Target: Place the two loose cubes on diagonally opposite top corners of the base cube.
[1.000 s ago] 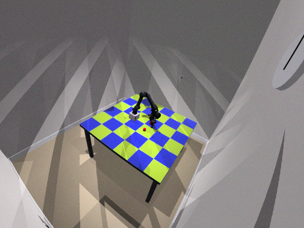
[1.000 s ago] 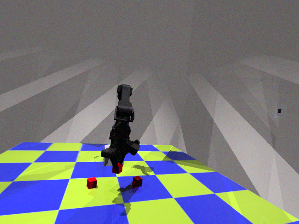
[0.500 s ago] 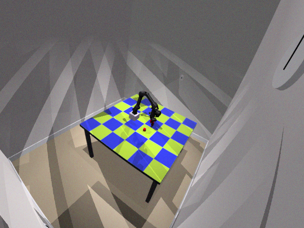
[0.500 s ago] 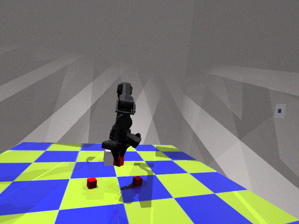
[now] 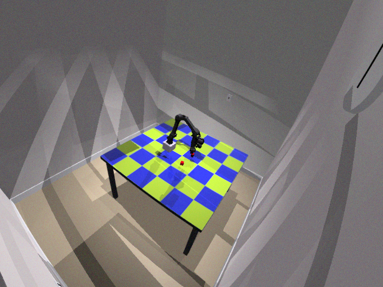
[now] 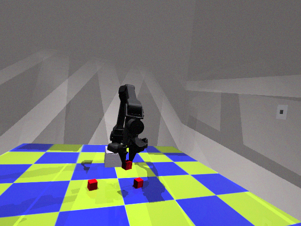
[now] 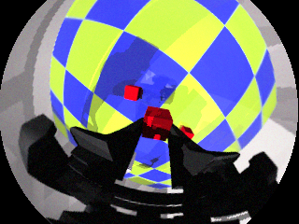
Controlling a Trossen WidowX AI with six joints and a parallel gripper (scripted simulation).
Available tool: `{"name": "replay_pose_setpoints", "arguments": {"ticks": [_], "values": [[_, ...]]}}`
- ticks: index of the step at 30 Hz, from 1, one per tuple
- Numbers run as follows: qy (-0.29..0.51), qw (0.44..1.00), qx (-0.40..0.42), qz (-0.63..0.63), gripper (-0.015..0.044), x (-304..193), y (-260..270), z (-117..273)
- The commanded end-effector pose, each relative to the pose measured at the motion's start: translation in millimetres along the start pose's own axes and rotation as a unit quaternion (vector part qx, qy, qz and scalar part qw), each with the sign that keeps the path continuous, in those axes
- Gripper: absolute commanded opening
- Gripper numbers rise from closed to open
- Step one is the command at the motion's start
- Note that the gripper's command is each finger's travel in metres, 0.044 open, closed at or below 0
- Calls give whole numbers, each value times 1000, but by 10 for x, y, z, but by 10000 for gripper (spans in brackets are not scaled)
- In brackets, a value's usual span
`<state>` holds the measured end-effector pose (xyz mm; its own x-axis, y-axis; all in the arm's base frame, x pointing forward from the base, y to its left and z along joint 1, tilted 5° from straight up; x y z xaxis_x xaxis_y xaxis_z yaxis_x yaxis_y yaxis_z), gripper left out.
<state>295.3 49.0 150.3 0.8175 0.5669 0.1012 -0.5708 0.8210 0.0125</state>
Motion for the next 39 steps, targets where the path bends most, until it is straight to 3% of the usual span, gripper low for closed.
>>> {"name": "replay_pose_setpoints", "arguments": {"ticks": [1, 15, 30, 39], "values": [[3, 998, -1, -55, 105, 13, 108, -52], [2, 972, 0, -237, 105, 55, 436, -180], [3, 906, 1, -422, 105, 51, 786, -309], [3, 898, 1, -440, 105, 48, 820, -321]]}}
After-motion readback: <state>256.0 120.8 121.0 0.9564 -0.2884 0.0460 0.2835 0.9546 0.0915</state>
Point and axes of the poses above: the point midway between the two fingers, 35 mm back from their tips, its own z axis back along the fingers, its own y axis across the jaws, x = y × z, the point moved 7 cm from there along z, back along the fingers
